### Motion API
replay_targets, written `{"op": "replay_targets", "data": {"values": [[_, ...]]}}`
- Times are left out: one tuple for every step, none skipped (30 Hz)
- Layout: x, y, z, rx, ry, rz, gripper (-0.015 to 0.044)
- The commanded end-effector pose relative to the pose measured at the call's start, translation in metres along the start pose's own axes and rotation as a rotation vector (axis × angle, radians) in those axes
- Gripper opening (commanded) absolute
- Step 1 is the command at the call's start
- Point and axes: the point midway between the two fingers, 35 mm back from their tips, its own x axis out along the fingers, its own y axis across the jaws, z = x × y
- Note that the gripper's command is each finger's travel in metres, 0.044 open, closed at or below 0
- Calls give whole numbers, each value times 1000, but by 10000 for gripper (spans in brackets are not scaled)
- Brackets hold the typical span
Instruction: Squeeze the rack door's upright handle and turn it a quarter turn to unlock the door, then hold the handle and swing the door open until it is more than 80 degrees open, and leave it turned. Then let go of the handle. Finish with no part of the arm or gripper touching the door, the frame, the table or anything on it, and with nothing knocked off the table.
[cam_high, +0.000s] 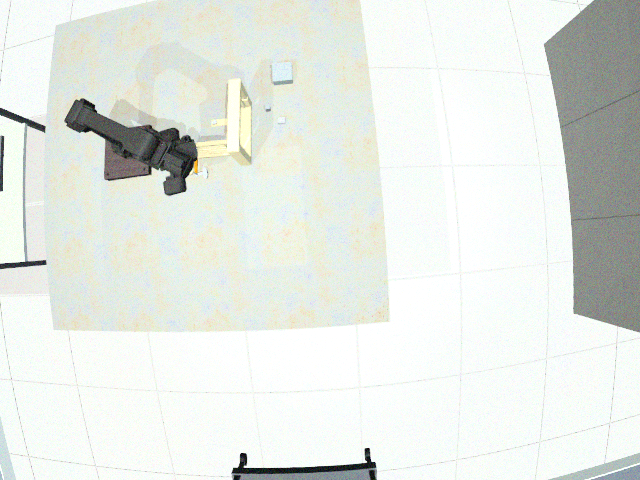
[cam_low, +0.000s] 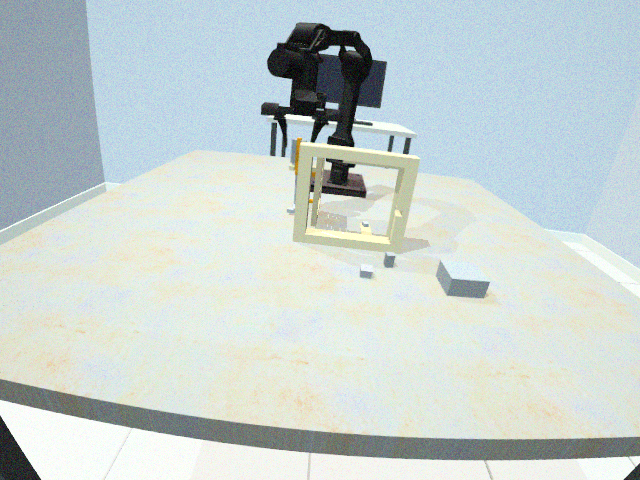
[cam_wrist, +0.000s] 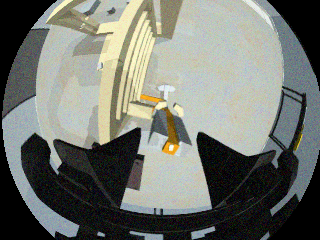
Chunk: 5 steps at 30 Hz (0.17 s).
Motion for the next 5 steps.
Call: {"op": "replay_targets", "data": {"values": [[-5, 0, 0, -5, -2, 2, 280], [-6, 0, 0, -5, -3, 2, 280], [-7, 0, 0, -5, -3, 2, 280], [-8, 0, 0, -5, -3, 1, 280], [-10, 0, 0, -5, -4, 1, 280]]}}
